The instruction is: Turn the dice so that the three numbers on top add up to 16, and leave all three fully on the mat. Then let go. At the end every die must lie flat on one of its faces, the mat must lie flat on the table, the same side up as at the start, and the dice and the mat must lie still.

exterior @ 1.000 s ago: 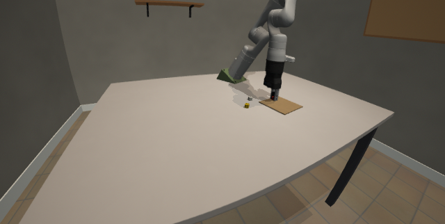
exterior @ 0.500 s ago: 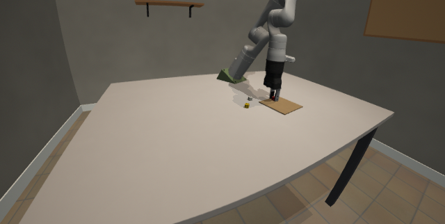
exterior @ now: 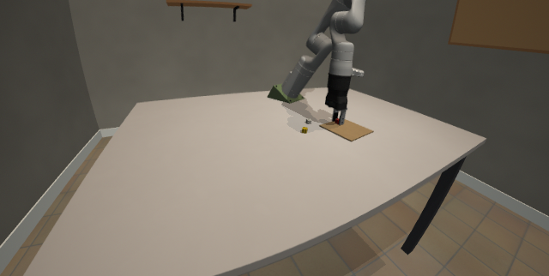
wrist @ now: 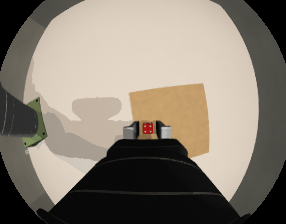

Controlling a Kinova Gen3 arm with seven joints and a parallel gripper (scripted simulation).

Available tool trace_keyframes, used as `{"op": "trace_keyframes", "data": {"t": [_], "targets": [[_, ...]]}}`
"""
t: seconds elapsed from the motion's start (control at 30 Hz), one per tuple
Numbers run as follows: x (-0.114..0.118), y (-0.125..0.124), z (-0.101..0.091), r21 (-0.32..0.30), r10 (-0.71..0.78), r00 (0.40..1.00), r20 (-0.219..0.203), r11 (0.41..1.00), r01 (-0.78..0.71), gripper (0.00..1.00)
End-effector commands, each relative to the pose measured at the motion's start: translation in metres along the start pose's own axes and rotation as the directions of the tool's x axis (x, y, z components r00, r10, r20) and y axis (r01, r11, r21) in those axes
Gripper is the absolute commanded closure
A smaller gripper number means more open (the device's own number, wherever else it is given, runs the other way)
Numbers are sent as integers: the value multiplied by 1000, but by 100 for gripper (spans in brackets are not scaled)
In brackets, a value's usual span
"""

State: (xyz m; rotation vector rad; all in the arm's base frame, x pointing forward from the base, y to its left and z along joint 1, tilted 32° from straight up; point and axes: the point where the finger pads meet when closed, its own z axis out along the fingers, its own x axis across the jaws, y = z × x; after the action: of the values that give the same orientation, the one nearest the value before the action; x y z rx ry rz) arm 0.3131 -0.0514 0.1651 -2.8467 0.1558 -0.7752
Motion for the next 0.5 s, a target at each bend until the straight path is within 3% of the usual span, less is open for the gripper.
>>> {"op": "trace_keyframes", "data": {"t": [0.0,0.47], "targets": [[0,0,0,-1,0,1000,-1,1000,0,36],[0,0,-13,-1,0,1000,-1,1000,0,36]]}}
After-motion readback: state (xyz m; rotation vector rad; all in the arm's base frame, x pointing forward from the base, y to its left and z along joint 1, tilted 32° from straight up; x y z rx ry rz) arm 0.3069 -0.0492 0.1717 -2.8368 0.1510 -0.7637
